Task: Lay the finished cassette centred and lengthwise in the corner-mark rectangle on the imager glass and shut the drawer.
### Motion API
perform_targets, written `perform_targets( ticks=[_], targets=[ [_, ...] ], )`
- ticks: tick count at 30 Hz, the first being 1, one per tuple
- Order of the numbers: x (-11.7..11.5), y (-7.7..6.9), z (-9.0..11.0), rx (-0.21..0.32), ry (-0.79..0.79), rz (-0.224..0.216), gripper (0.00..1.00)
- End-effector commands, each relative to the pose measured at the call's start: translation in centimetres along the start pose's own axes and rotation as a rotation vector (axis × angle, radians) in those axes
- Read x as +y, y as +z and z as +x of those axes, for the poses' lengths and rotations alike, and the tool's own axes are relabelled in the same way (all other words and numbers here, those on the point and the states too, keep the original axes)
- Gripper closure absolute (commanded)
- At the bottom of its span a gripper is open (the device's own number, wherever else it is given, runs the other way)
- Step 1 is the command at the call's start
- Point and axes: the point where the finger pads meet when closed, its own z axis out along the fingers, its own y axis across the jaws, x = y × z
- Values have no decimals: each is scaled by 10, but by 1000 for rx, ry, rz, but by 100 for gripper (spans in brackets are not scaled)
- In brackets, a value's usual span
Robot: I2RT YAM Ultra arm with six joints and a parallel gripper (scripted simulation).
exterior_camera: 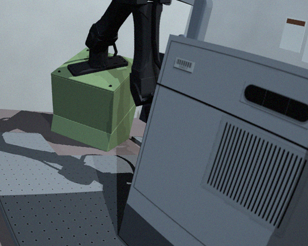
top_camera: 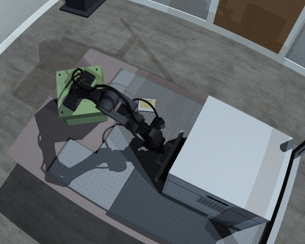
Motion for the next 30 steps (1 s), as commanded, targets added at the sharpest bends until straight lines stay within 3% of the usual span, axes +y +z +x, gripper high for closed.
perform_targets(
  ticks=[1, 9, 13, 30],
  targets=[
    [6, -10, 0, -3, 7, -12, 100],
    [12, -15, 0, -5, 7, -10, 100],
    [19, -14, -2, -10, 2, -29, 100],
    [18, -14, -2, -10, 3, -28, 100]
  ],
)
